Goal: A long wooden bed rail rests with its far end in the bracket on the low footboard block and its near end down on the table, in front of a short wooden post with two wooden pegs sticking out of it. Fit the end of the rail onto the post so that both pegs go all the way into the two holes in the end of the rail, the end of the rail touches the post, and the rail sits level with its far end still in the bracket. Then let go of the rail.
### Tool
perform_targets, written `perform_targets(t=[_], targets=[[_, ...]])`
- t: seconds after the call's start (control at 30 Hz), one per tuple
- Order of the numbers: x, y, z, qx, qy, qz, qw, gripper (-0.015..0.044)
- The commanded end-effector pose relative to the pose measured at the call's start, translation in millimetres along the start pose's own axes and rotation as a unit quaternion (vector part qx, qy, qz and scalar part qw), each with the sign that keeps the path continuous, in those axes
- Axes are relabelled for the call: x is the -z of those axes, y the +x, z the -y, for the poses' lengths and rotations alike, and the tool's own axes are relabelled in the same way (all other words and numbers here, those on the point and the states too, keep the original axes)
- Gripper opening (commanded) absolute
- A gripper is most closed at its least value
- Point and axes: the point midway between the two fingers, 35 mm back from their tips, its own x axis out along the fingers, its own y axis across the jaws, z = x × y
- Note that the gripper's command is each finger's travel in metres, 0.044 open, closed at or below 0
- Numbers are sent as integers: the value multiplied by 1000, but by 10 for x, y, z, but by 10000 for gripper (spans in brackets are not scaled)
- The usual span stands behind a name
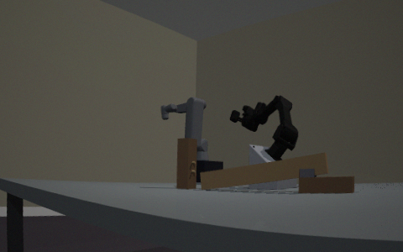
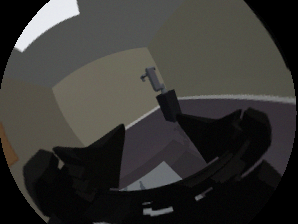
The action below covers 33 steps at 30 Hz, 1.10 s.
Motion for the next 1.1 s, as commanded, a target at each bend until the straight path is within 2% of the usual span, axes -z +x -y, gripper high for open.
perform_targets(t=[0.0,0.03,0.27,0.5,0.8,1.07], targets=[[-4,2,-28,-2,-3,-1,1000,426],[-14,8,-111,-9,-11,-3,1000,440],[-88,-9,-1171,-96,-117,-30,988,440],[-56,-202,-2233,-186,-226,-48,955,440],[121,-670,-3445,-295,-355,-55,885,440],[382,-1260,-4356,-385,-458,-49,800,440]])
